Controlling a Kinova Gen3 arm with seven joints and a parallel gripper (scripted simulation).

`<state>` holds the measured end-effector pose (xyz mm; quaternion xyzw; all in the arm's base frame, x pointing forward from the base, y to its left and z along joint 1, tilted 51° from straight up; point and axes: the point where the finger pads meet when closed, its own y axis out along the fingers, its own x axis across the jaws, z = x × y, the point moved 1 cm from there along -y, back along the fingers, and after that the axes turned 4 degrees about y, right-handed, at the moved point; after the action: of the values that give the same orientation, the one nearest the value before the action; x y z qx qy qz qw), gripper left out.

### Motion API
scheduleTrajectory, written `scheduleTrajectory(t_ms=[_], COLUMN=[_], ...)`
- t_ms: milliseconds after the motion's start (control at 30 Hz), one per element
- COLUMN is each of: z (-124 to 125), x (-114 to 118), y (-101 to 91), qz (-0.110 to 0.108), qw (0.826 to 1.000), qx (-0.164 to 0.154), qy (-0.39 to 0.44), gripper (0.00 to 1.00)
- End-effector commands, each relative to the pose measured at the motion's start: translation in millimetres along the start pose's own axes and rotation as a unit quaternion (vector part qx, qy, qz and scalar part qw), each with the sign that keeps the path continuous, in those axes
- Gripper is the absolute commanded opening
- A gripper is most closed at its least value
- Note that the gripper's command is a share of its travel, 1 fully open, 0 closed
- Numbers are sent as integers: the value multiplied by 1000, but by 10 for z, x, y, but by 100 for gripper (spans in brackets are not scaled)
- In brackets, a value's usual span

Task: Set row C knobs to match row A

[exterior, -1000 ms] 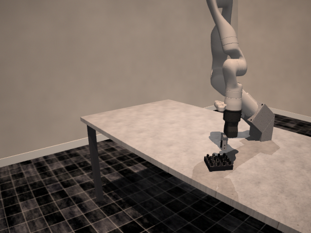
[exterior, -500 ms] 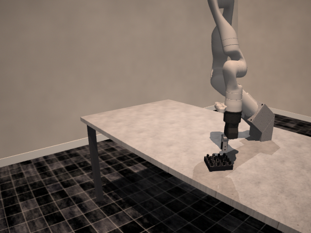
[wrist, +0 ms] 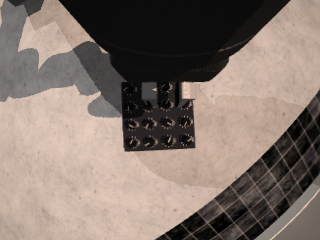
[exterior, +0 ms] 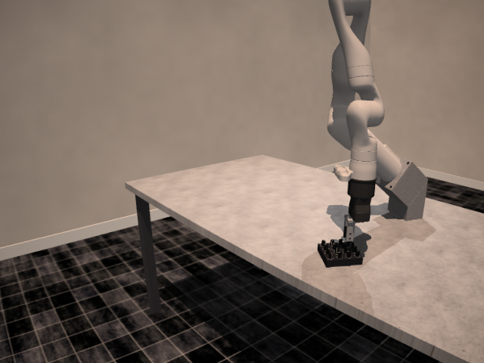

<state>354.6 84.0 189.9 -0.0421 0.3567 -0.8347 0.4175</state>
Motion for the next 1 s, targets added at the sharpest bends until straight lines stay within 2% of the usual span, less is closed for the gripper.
scheduleTrajectory(t_ms=[0, 500, 967], z=[8, 7, 10], x=[18, 13, 16], y=[56, 197, 223], qz=[-2, -2, -3], qw=[1000, 1000, 1000], qx=[2, 2, 1], qy=[-5, -5, -4], gripper=[46, 46, 46])
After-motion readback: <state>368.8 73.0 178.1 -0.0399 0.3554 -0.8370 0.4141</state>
